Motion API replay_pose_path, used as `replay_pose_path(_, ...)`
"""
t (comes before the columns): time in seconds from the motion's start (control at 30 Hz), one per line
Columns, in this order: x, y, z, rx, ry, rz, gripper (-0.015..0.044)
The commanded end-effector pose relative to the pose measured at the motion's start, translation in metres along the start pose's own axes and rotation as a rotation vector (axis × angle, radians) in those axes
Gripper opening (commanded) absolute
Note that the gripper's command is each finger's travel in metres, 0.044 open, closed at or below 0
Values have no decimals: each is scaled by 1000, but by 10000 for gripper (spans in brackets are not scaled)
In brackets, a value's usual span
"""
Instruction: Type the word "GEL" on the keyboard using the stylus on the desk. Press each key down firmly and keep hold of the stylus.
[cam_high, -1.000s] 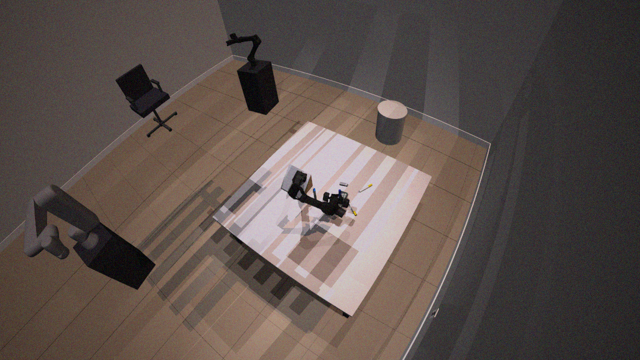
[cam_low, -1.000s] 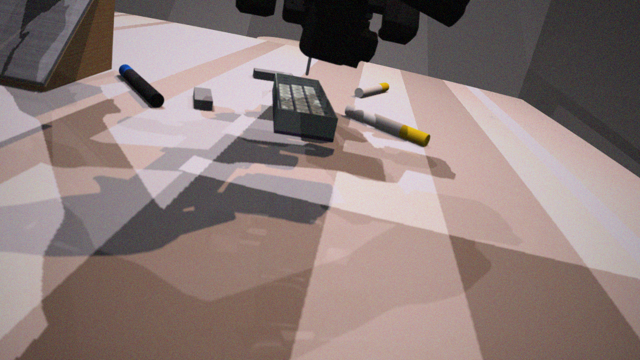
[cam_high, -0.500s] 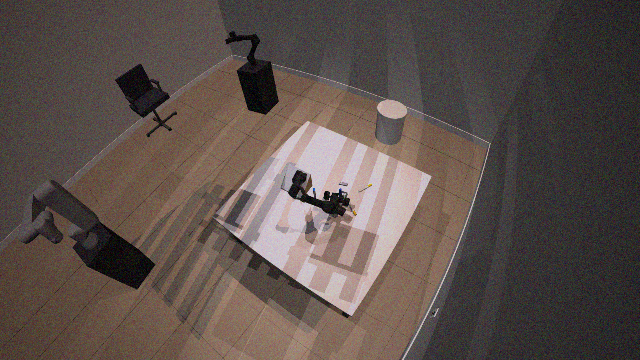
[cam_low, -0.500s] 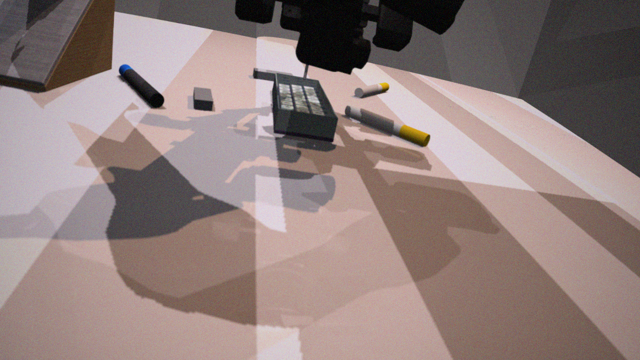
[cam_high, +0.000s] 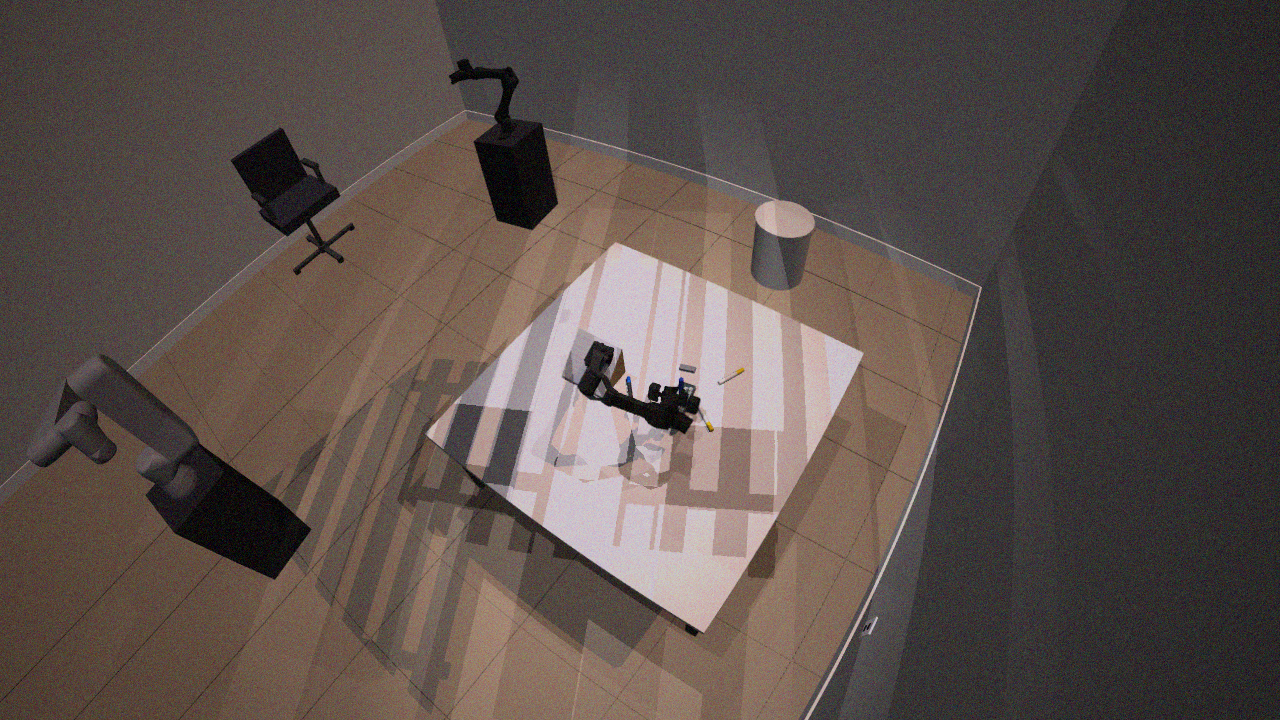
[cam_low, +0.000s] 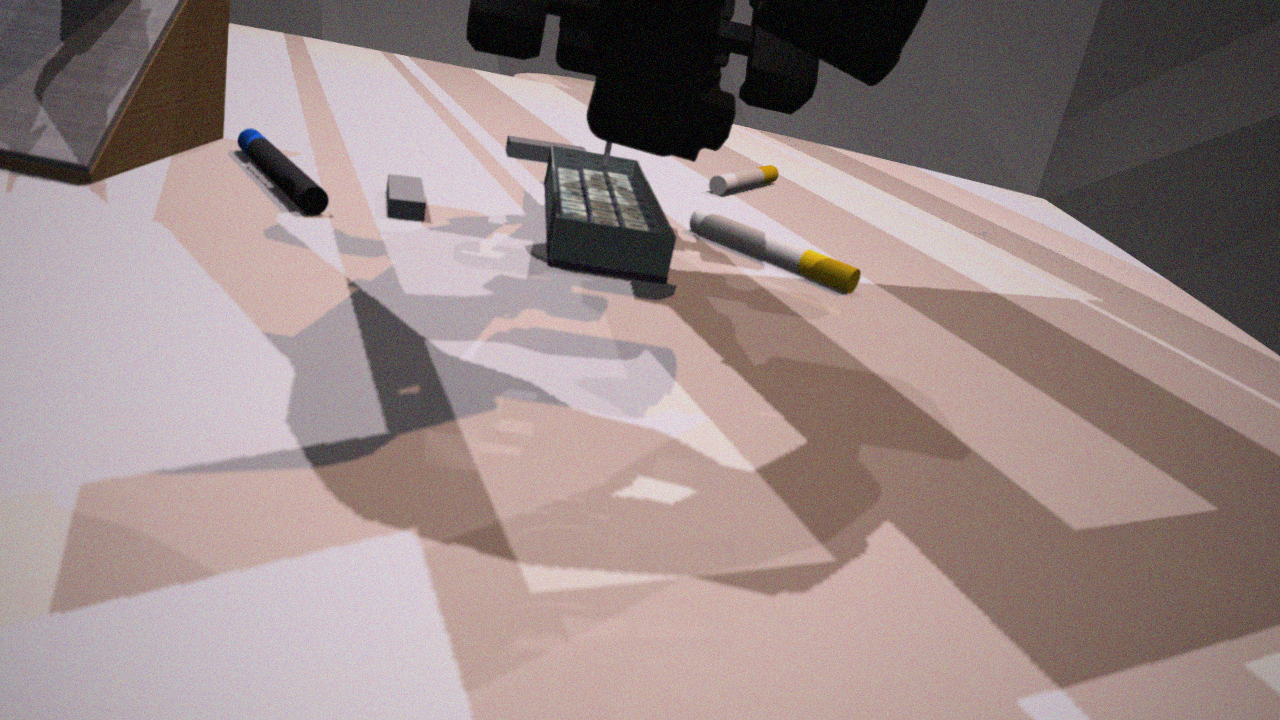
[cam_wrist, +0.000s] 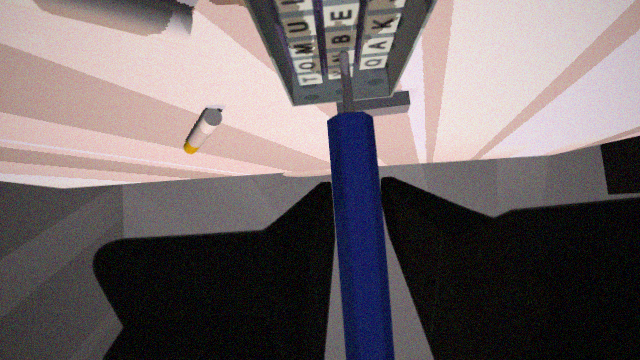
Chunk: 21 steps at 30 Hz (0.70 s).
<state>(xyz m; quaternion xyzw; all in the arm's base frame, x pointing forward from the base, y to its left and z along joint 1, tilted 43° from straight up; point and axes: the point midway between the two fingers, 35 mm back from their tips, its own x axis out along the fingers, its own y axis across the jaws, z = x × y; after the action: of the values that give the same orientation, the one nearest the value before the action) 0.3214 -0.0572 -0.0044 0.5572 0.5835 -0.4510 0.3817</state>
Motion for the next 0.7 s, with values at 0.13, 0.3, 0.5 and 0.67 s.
replay_pose_path(0.13, 1, 0, 1, -7, 0, 1, 81)
replay_pose_path(0.3, 3, 0, 5, -7, 0, 1, 81)
replay_pose_path(0.5, 5, 0, 8, -7, -1, 1, 81)
replay_pose_path(0.67, 6, 0, 10, -7, -1, 1, 81)
